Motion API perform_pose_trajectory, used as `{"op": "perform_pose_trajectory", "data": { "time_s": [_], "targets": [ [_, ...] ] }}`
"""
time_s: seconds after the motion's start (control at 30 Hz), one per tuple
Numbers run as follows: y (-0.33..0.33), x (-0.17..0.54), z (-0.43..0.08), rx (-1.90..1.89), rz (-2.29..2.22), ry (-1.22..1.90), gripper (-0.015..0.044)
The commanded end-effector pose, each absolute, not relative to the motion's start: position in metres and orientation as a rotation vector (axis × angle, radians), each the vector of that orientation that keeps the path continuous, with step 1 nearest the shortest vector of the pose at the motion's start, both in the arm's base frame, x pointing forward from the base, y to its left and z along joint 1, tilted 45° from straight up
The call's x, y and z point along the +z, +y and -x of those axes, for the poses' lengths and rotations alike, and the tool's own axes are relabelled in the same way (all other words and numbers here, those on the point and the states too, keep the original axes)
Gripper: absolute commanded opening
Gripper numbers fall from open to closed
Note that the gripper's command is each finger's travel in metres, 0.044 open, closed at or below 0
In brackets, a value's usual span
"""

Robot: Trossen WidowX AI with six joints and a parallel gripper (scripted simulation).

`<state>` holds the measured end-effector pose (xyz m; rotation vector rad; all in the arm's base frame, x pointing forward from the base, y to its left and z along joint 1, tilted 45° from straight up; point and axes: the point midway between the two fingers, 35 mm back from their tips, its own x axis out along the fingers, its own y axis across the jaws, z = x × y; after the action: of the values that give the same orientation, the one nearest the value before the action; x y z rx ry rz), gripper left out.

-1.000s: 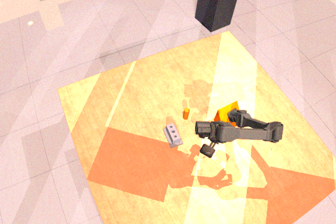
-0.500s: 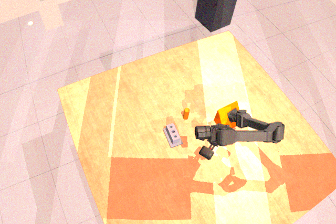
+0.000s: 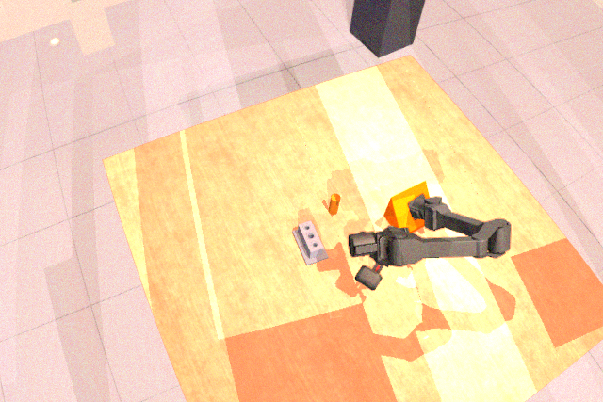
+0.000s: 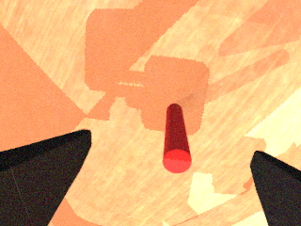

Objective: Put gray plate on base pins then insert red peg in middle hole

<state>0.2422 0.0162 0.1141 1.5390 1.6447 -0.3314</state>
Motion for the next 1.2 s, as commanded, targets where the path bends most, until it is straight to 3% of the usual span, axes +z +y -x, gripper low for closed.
{"op": "perform_pose_trajectory", "data": {
  "time_s": [0.0, 0.5, 1.03, 1.17],
  "targets": [
    [0.023, 0.108, -0.241, -0.331, -1.547, 1.651, 0.044],
    [0.039, 0.093, -0.242, -0.327, -1.549, 1.653, 0.044],
    [0.039, 0.093, -0.242, -0.327, -1.549, 1.653, 0.002],
    [0.039, 0.093, -0.242, -0.327, -1.549, 1.653, 0.0]
  ]
}}
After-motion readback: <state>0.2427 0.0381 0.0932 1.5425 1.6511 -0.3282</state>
